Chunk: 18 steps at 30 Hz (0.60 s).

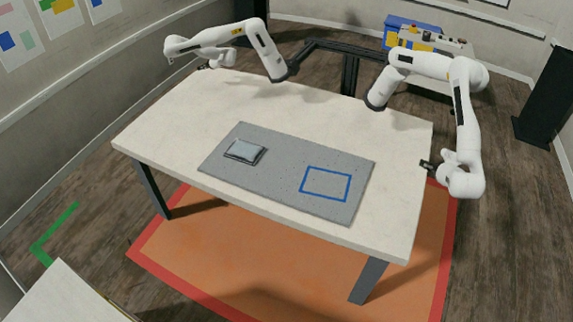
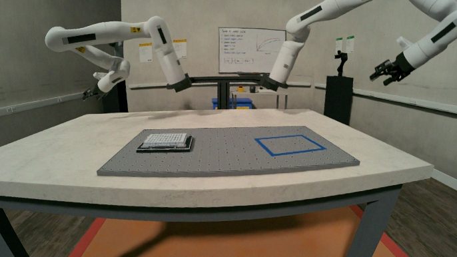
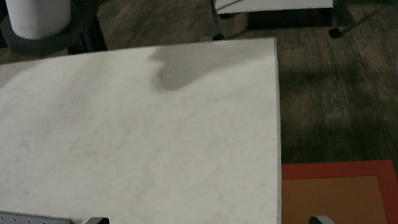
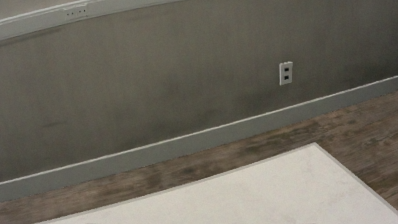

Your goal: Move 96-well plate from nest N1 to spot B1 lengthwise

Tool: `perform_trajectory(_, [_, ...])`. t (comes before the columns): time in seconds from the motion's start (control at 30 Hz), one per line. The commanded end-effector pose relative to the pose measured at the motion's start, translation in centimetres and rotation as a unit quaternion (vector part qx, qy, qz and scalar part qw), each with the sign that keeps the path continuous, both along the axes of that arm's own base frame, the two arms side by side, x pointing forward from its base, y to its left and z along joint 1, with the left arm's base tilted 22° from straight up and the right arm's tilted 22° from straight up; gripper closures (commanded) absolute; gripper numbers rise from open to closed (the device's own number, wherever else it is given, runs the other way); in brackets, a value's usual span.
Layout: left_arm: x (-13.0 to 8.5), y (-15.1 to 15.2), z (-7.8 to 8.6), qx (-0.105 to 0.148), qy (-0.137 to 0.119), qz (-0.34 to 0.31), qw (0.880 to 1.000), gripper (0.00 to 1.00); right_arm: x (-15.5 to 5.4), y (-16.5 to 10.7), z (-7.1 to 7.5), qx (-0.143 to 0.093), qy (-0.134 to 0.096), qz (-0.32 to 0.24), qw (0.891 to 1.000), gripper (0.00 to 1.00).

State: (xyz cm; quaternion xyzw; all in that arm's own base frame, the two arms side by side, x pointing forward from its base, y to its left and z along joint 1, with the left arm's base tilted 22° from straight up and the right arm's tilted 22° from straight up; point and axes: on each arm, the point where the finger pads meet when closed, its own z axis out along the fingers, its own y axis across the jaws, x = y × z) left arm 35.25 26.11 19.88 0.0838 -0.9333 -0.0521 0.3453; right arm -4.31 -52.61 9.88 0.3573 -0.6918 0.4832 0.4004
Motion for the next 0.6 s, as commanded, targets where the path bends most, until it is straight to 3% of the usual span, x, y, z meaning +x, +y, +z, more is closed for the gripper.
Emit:
perform_trajectory(0.0, [-0.5,-0.9,2.6,0.001,-0.001,0.0,1.0,0.002,0.0,0.0,0.1,-0.001,0.0,0.0,1.0,0.002])
perform_trajectory(0.23, [-1.1,-1.9,5.6,0.001,-0.001,0.0,1.0,0.002,0.0,0.0,0.1,-0.001,0.0,0.0,1.0,0.002])
perform_trajectory(0.57, [-1.2,-2.0,5.9,0.0,-0.001,0.0,1.0,0.002,0.0,0.0,0.1,-0.001,0.0,0.0,1.0,0.002])
